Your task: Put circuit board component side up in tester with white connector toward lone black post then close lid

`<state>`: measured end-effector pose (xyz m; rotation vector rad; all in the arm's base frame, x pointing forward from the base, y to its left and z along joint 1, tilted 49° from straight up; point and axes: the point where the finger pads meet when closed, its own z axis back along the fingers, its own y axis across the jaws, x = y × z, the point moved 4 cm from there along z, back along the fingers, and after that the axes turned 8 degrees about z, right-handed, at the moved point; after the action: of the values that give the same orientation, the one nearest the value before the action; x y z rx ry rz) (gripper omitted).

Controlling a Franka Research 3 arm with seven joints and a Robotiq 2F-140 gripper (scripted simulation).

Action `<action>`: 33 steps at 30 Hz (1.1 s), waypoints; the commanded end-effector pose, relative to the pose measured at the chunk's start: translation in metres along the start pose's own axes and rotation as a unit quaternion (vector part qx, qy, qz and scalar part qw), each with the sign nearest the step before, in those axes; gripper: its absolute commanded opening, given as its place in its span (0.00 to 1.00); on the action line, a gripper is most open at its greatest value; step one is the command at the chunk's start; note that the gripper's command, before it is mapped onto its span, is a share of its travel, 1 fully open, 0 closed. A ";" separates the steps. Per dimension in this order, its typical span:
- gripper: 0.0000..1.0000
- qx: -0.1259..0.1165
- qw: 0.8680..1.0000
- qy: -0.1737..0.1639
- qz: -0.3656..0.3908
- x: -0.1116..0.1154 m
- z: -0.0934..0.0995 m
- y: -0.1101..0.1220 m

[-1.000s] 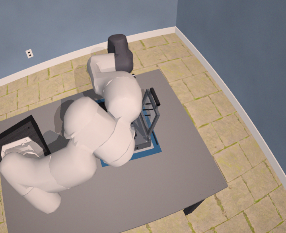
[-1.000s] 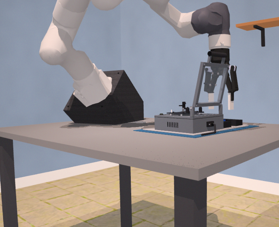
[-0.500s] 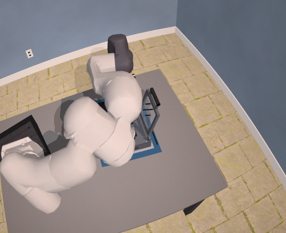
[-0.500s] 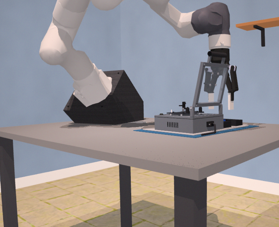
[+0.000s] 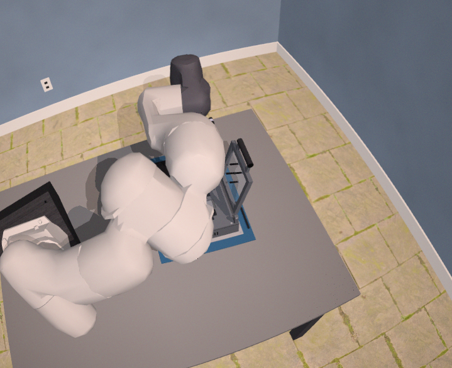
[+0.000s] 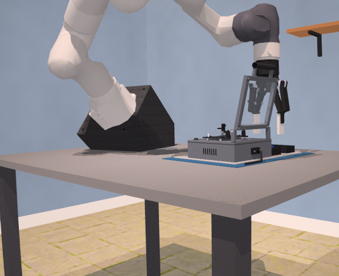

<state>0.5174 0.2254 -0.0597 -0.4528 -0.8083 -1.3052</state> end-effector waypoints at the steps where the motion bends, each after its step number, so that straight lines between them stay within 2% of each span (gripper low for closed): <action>1: 0.58 0.000 1.000 0.001 -0.001 -0.001 -0.005 -0.001; 22: 0.58 0.000 1.000 0.001 -0.001 -0.001 -0.034 -0.002; 33: 0.58 0.000 1.000 0.001 -0.001 0.000 -0.039 -0.002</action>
<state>0.5260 0.1988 -0.0833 -0.4560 -0.8086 -1.3041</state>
